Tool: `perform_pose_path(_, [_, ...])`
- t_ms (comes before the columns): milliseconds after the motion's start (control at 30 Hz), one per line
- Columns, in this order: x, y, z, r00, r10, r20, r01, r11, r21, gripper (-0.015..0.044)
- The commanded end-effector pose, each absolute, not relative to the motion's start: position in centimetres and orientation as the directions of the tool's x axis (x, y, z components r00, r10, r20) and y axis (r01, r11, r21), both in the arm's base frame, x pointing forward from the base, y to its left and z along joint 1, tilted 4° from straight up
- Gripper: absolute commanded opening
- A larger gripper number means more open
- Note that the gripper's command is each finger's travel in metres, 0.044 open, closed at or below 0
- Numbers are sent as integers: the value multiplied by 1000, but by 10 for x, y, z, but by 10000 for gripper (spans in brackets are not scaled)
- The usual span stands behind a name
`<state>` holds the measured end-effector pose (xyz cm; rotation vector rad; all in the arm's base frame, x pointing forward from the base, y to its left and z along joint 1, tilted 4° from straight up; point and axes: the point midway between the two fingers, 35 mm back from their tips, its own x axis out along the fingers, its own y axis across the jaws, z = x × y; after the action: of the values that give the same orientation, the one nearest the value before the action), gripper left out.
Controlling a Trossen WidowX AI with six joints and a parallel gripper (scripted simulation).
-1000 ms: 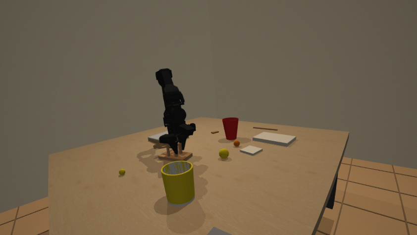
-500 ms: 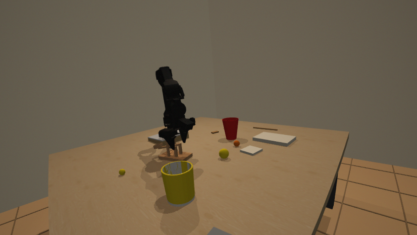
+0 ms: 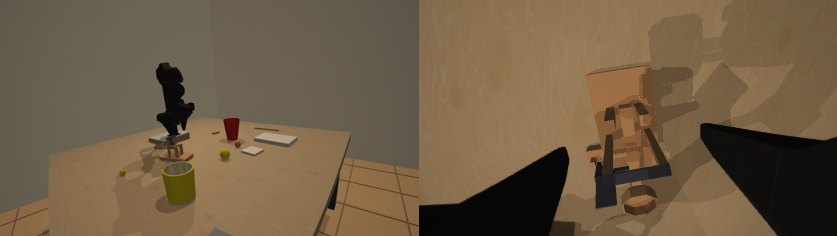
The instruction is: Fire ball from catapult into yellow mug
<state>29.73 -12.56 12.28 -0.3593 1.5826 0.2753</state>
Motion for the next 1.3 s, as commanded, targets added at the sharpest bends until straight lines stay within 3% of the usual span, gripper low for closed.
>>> perform_pose_path(0, [295,-127,109,-27,-60,-998,-392,919,-45,440])
perform_pose_path(100, [293,-128,81,-28,-60,-998,-392,919,-45,440])
perform_pose_path(1267, [293,-130,32,-28,-61,-998,-392,919,-45,440])
